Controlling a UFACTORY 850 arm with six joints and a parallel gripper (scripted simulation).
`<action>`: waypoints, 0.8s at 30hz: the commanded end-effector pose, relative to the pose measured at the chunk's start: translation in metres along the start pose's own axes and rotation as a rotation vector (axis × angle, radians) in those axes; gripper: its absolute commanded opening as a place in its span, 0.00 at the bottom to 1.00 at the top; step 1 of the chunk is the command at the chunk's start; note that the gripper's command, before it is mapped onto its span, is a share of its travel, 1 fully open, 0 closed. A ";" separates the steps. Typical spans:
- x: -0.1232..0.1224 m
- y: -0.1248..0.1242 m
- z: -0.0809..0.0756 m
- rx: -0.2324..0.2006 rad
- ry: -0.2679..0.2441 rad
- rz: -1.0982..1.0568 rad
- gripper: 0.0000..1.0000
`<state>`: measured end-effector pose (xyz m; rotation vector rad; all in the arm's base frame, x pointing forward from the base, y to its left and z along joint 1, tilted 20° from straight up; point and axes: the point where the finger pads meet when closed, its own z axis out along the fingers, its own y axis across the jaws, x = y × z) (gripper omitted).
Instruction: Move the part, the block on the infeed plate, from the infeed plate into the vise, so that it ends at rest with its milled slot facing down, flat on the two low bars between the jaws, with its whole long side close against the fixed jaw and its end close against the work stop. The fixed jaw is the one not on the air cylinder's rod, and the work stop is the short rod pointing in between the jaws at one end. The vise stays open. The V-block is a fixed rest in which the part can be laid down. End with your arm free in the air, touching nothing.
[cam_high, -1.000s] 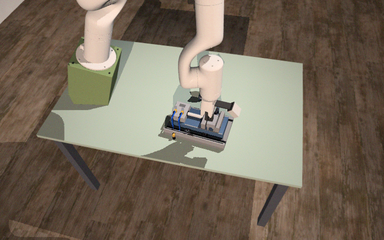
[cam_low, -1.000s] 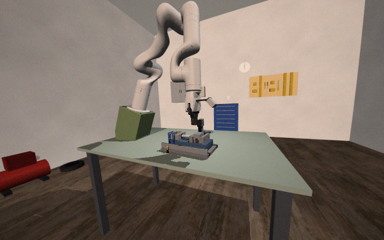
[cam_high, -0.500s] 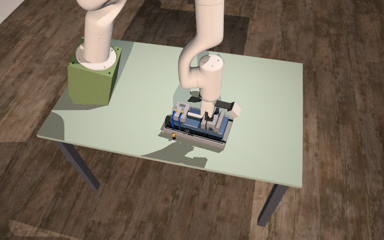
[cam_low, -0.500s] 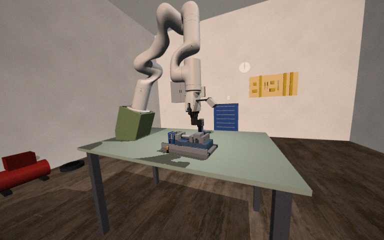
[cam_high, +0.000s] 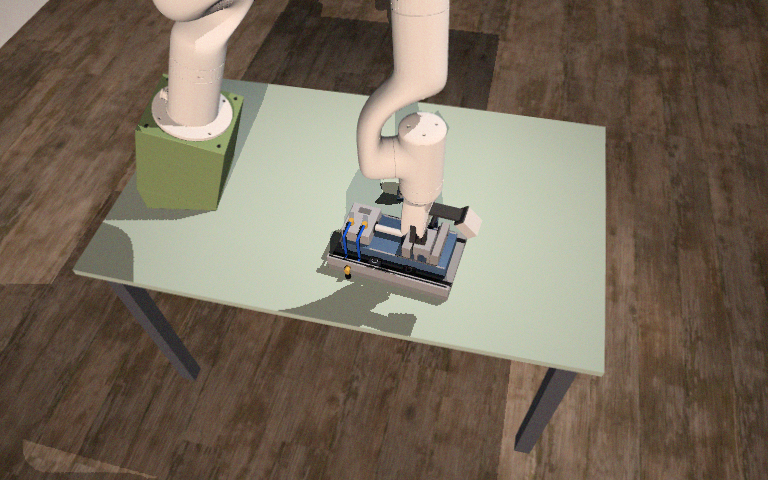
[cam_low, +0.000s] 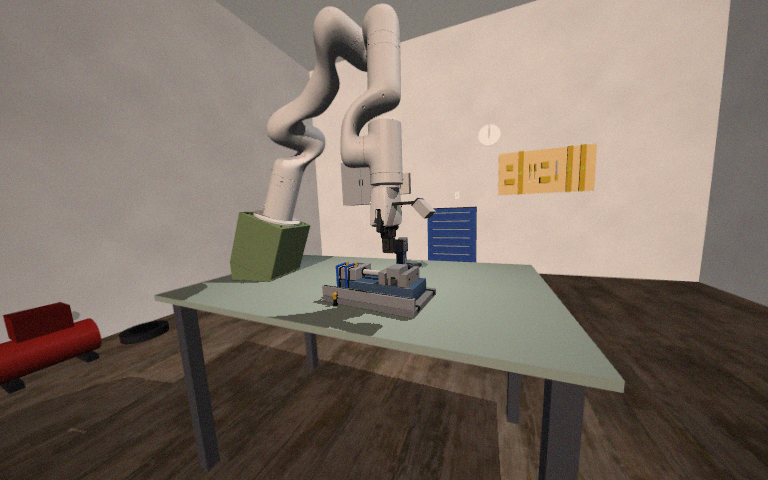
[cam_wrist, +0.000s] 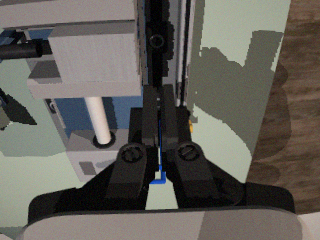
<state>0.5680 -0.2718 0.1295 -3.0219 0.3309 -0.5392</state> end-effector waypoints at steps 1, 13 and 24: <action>0.001 0.000 0.003 0.000 0.002 0.000 0.00; 0.001 0.001 0.022 0.000 0.002 0.000 0.00; 0.001 0.001 0.035 0.000 0.002 0.000 0.00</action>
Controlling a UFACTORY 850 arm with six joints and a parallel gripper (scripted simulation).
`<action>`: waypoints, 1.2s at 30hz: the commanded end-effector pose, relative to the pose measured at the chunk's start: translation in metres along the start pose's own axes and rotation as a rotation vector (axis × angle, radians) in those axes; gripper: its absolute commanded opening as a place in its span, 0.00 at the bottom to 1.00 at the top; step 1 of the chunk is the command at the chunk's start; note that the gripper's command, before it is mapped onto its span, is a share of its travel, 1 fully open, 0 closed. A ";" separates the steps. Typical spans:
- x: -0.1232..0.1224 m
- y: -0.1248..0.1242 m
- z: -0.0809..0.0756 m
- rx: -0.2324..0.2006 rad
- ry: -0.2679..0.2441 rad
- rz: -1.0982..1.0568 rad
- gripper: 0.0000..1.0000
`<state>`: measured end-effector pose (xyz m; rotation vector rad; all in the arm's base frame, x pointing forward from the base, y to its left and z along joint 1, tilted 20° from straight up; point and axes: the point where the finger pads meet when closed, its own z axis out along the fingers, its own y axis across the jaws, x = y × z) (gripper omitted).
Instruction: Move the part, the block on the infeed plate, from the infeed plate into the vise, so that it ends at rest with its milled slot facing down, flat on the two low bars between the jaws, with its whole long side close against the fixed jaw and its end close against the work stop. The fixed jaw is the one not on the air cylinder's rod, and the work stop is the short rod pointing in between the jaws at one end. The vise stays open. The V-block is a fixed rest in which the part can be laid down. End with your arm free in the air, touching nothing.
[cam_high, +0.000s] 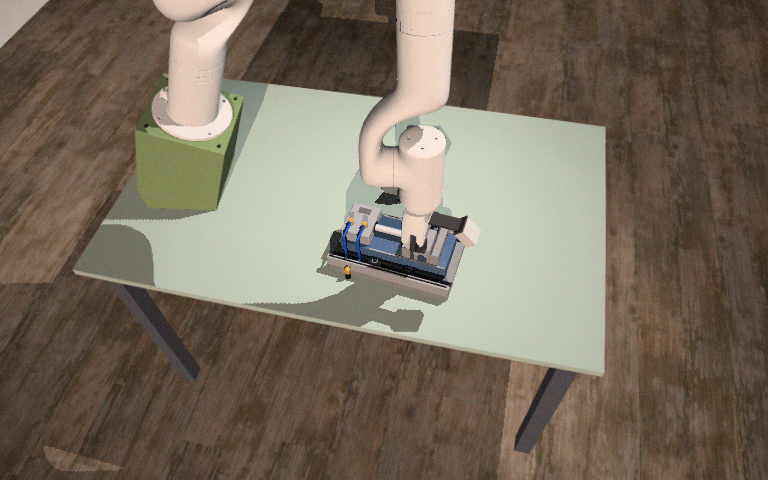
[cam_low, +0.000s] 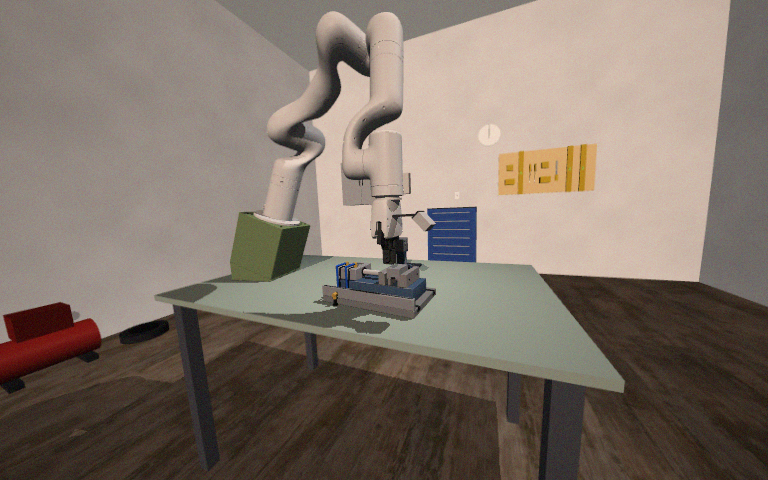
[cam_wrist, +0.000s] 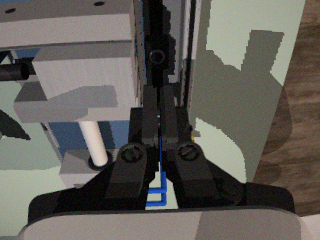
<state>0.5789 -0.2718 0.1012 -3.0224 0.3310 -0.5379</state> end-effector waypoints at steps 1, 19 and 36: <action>0.001 0.000 0.006 0.000 0.003 0.000 0.00; 0.001 0.000 0.015 0.000 0.003 0.000 0.00; 0.001 0.000 0.015 0.000 0.003 0.000 0.00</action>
